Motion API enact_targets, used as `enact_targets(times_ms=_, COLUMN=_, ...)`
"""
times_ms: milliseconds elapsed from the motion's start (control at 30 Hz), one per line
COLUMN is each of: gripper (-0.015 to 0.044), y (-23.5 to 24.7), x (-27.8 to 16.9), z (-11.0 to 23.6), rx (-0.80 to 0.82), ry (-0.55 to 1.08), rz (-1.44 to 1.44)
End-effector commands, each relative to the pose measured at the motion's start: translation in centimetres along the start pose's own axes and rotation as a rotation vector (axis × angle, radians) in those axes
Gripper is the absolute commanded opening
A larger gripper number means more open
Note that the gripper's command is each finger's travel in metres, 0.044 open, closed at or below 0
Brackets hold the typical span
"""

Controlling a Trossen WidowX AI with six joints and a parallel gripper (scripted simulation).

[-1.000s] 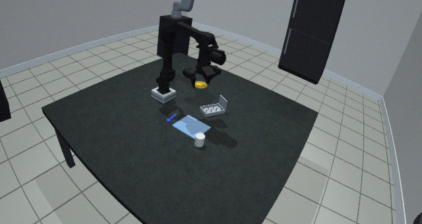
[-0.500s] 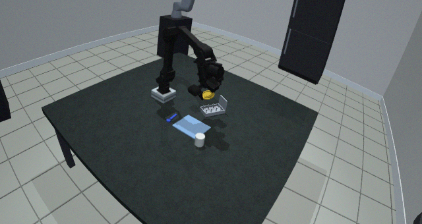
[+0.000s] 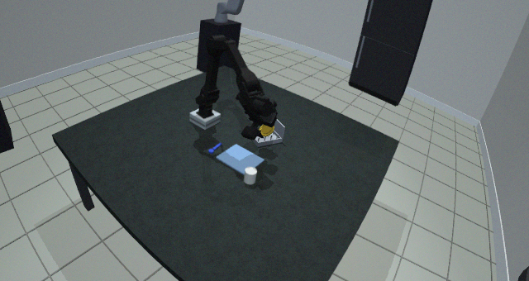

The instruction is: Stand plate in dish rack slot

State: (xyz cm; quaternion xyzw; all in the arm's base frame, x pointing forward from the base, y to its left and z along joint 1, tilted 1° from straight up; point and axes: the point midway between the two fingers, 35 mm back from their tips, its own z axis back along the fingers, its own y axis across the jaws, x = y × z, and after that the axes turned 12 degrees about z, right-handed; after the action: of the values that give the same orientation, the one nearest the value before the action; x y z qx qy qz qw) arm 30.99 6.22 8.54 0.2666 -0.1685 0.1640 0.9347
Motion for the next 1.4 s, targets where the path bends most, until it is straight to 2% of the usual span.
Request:
enact_targets(times_ms=0, gripper=0.0000, y=-0.4, x=0.0, z=-0.9, rx=0.073, ry=-0.077, rz=0.093)
enact_targets(times_ms=667, gripper=0.0000, y=-0.7, x=-1.7, z=-2.3, rx=0.273, ry=-0.484, rz=0.539)
enact_targets(times_ms=1233, gripper=0.0000, y=1.0, x=-5.5, z=-0.5, rx=0.304, ry=-0.887, rz=0.946)
enact_targets(times_ms=1367, gripper=0.0000, y=1.3, x=-5.9, z=-0.2, rx=0.301, ry=-0.924, rz=0.982)
